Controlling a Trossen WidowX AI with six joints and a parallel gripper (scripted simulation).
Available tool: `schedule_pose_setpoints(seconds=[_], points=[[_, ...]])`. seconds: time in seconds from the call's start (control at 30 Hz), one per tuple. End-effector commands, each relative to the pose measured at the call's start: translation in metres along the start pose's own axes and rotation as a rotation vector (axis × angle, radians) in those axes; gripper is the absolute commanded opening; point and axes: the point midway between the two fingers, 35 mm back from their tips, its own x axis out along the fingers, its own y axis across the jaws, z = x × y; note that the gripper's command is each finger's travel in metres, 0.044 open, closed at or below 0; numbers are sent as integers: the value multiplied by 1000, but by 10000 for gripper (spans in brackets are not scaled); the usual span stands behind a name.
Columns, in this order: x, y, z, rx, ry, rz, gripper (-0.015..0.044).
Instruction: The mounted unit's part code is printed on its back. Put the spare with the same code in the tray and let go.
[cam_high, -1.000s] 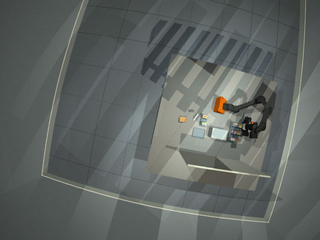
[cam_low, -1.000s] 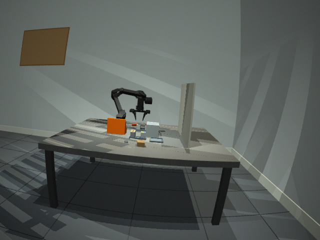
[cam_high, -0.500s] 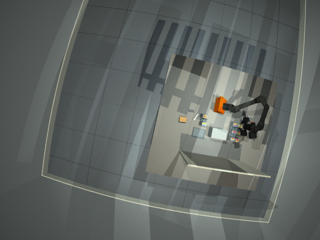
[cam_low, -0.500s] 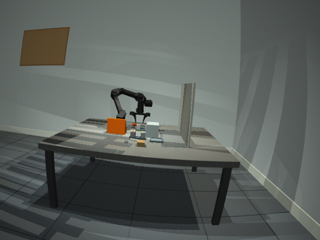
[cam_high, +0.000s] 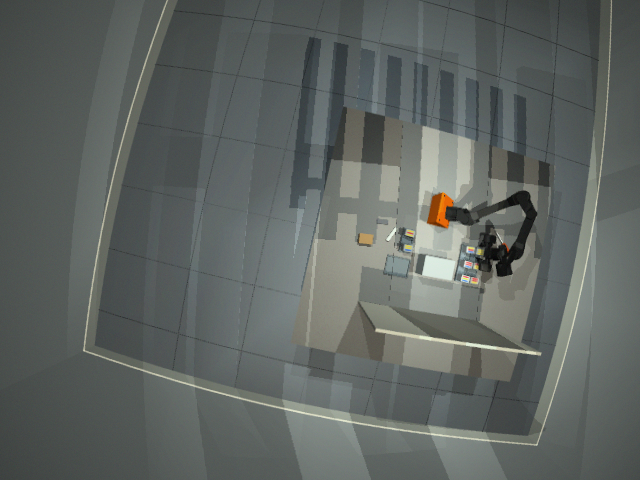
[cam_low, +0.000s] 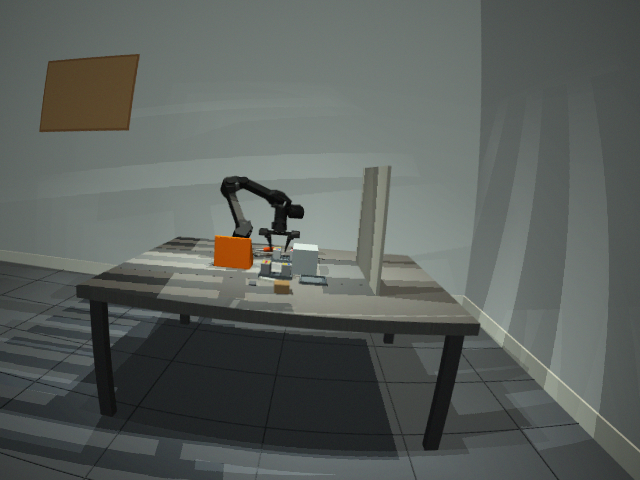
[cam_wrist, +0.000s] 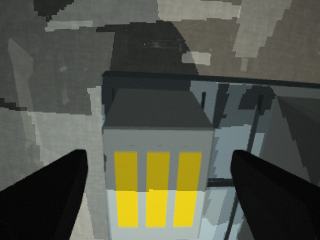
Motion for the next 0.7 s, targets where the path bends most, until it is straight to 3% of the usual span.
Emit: schedule_pose_setpoints(seconds=[0.0,0.33,0.53,0.67], points=[[7,1,0,4,0,-2,300],[14,2,1,5,-5,-2,300],[13,2,1,1,-8,0,142],[13,2,1,1,-8,0,116]])
